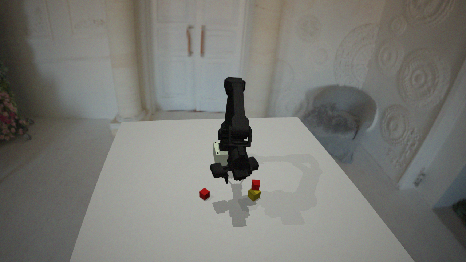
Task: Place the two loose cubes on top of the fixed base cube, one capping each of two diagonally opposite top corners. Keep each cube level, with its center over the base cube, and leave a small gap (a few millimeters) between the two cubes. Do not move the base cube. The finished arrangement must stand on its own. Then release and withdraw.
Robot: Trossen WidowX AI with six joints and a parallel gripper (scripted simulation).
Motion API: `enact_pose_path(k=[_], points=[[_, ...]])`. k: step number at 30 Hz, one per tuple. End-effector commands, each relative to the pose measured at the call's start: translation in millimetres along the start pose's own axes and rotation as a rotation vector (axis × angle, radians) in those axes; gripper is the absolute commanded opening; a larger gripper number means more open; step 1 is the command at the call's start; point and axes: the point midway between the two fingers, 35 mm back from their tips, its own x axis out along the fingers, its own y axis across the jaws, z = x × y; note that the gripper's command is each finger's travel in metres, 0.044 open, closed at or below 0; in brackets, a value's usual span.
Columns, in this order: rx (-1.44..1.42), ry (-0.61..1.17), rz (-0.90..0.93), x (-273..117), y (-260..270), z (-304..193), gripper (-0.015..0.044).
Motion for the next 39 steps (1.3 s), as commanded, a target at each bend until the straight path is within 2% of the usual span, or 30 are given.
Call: enact_pose_path(k=[1,13,23,25,31,39], points=[[-0.156,-0.01,-0.004,-9,-34,-5,0.0265],[-0.519,-0.005,-0.018,-24,-109,-40,0.0265],[-0.539,-0.004,-0.018,-25,-113,-42,0.0265],[-0.539,-0.004,-0.018,-18,-113,-42,0.0265],[-0.539,-0.004,-0.018,36,-114,-42,0.0265],[-0.539,-0.004,-0.018,45,-114,-42,0.0265]])
